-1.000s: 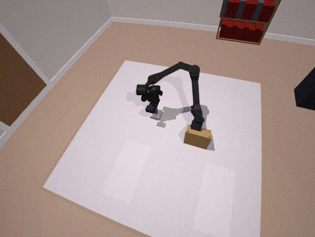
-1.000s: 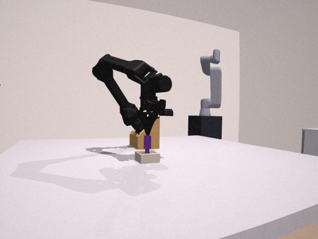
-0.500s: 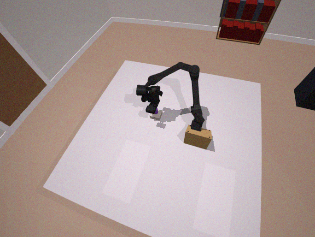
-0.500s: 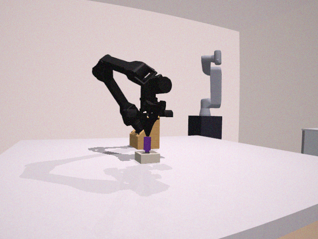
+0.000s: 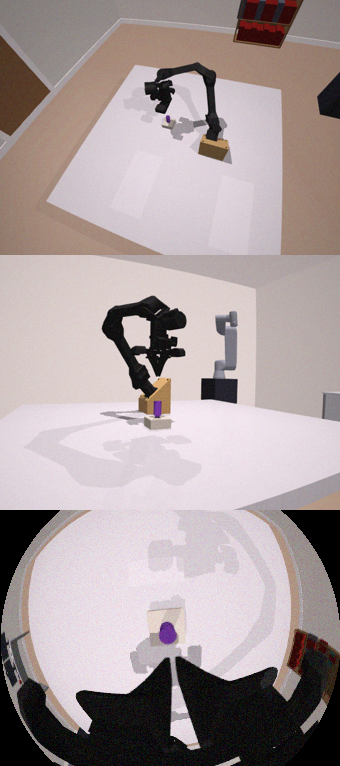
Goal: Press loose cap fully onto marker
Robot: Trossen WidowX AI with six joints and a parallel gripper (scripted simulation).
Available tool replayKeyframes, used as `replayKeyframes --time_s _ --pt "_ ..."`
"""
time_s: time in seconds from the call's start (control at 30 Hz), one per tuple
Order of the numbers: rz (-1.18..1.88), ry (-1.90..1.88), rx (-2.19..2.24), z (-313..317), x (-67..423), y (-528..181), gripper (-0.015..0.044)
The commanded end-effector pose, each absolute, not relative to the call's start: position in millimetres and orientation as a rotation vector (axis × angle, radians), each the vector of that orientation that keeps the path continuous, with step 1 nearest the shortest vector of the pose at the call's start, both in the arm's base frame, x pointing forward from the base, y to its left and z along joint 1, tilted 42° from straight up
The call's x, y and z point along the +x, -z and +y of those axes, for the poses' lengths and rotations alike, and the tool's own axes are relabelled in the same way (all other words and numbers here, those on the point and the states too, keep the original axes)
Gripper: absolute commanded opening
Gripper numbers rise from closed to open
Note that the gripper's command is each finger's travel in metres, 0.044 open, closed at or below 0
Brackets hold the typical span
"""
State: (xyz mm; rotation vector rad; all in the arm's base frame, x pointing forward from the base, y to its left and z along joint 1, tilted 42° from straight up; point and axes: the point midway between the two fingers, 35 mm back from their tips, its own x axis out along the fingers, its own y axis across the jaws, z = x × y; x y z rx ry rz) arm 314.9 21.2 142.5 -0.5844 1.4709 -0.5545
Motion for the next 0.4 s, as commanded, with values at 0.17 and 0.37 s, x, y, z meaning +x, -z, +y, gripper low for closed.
replayKeyframes --time_s 0.17,0.37 --pt "1.479 0.558 -0.579 24.1 314.4 -143.4 0.0236" --pt "1.479 0.558 -0.579 24.1 314.4 -143.4 0.0394"
